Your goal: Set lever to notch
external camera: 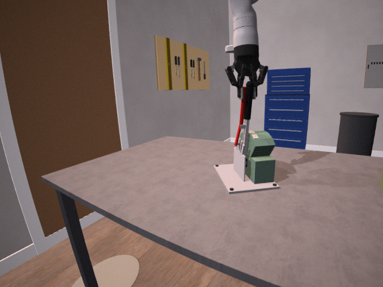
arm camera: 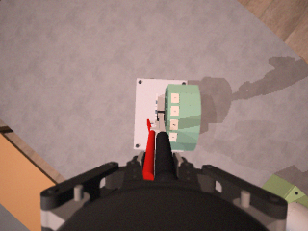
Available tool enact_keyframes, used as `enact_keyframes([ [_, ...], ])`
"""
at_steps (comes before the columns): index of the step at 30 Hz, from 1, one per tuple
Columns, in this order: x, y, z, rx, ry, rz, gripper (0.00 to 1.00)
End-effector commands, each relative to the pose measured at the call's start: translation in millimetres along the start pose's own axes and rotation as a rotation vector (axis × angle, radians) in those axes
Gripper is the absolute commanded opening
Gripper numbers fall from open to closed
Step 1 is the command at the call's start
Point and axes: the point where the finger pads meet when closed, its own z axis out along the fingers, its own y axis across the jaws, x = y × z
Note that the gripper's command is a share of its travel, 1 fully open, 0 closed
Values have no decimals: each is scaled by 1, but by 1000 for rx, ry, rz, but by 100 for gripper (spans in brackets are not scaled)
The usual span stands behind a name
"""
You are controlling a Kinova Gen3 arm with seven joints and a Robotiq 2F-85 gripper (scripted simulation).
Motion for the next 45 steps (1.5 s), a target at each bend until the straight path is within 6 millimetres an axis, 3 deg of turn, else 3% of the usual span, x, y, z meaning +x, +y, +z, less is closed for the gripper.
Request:
enact_keyframes([
  [1, 17, -5, -2, 16, 32, 20, 0],
  [45, 23, -5, -3, 16, 32, 20, 0],
])
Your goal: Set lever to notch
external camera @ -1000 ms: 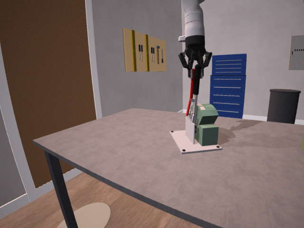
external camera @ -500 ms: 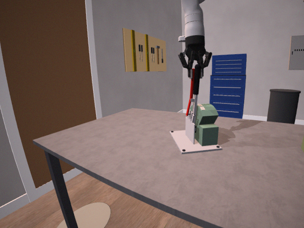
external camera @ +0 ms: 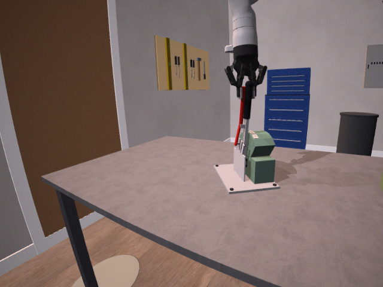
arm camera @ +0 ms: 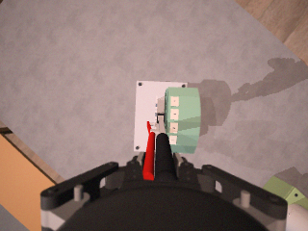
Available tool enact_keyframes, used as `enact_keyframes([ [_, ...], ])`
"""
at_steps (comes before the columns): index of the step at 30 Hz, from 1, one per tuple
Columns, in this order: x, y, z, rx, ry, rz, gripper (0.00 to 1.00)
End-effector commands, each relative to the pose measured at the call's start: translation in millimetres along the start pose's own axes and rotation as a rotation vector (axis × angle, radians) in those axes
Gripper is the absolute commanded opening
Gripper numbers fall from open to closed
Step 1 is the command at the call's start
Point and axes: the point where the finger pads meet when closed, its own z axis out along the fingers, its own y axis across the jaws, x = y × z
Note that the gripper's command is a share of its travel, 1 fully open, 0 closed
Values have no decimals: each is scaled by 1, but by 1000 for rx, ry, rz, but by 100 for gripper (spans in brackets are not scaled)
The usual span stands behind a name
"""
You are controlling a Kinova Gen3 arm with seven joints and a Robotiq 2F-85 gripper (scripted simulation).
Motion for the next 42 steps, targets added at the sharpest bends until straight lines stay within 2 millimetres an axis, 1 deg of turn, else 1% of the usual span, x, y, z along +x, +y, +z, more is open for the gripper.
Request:
enact_keyframes([
  [1, 16, -5, -2, 15, 31, 18, 0],
  [2, 16, -5, -2, 15, 31, 18, 97],
  [42, 16, -4, -1, 13, 29, 20, 97],
])
